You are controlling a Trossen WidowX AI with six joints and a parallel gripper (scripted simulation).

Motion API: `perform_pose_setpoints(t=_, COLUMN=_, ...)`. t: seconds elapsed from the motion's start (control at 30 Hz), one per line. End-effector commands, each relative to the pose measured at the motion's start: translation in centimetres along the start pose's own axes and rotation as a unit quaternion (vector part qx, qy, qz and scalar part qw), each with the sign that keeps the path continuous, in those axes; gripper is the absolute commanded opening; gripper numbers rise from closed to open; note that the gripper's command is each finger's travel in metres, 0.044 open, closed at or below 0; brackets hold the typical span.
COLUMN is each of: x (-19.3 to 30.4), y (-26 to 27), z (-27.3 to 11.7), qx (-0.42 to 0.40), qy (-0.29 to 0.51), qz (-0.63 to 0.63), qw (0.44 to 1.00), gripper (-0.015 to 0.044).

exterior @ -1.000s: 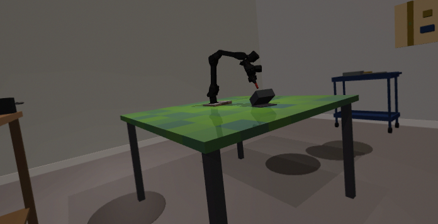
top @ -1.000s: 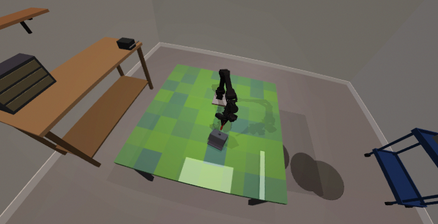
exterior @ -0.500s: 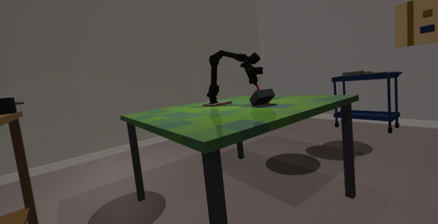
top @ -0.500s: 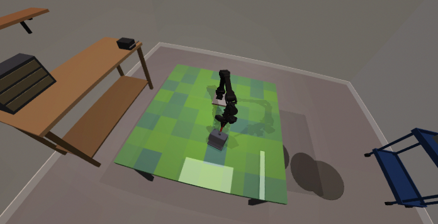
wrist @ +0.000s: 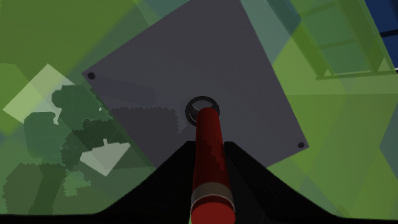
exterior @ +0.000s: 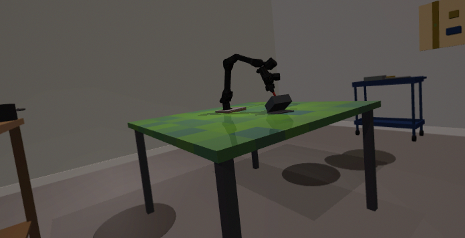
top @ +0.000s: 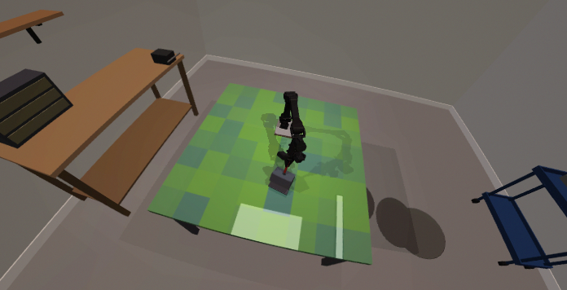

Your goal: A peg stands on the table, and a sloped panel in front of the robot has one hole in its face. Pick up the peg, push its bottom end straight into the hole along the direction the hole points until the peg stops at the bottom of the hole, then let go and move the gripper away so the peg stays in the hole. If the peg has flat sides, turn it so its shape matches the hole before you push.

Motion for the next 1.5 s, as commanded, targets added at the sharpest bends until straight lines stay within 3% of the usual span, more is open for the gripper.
perform_pose_setpoints(t=0.0, x=0.08, y=0.26, z=0.68, qx=-0.004, qy=0.001, qz=-0.003, qw=1.000, gripper=0.0000)
perform_pose_setpoints(t=1.47, x=0.17, y=0.42, z=1.04, qx=0.000, qy=0.000, qz=0.000, qw=1.000, gripper=0.0000)
Point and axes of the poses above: the point midway between the two fingers, 35 mm back from their tips, its own z axis out along the fingers, its own y axis across the jaws, x = y × z, the point moved 9 cm from there along -z, back along the fingers, and after that the axes turned 14 degrees about -z, right-handed, at the moved point
